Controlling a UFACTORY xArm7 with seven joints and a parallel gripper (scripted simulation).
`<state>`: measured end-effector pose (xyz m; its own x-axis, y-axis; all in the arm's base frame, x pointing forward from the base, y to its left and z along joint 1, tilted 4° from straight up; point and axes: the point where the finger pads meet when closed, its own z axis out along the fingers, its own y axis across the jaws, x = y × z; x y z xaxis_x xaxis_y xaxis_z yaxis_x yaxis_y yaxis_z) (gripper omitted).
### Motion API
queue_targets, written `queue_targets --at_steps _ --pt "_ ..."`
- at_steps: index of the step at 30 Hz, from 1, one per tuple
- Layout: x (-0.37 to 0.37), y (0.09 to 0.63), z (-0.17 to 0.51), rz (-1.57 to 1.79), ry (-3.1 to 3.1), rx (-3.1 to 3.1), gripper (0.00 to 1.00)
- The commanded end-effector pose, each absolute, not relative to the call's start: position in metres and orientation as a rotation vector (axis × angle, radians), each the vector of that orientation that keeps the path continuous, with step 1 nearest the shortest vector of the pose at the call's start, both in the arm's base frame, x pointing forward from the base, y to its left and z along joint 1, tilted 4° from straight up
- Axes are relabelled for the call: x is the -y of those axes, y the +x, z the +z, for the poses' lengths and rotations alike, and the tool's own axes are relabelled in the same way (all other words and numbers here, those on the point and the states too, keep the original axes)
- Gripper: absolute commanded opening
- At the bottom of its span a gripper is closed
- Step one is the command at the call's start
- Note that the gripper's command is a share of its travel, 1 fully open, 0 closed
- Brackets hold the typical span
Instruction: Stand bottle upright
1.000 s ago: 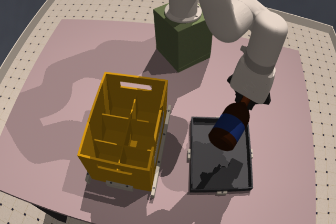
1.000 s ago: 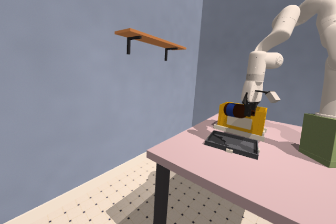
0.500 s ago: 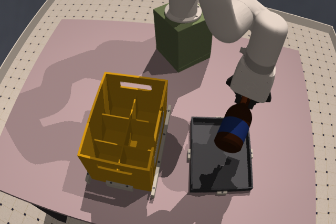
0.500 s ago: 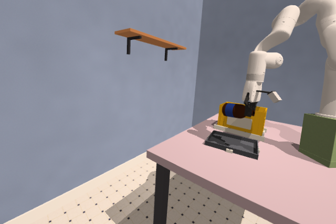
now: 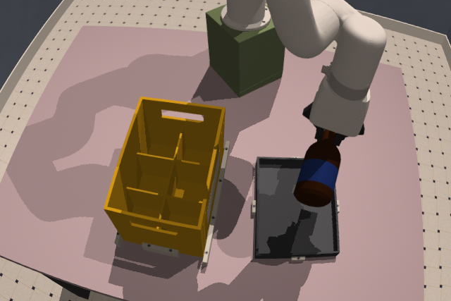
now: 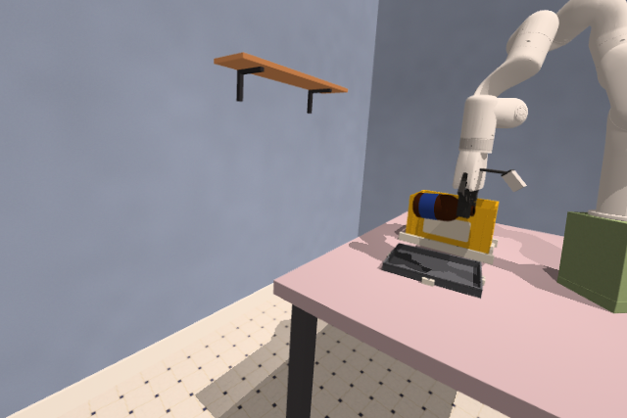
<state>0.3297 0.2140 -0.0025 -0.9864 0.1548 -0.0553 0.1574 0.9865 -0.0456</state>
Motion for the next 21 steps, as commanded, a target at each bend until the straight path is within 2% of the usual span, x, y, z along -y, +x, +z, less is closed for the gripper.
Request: queue_targets --at_steps 1,21 --pt "-0.2149 0.3308 -0.0015 -0.074 0.239 -3.077 0.0" --pt "-0.2149 0.3308 -0.0015 -0.078 0.087 -3.088 0.0"
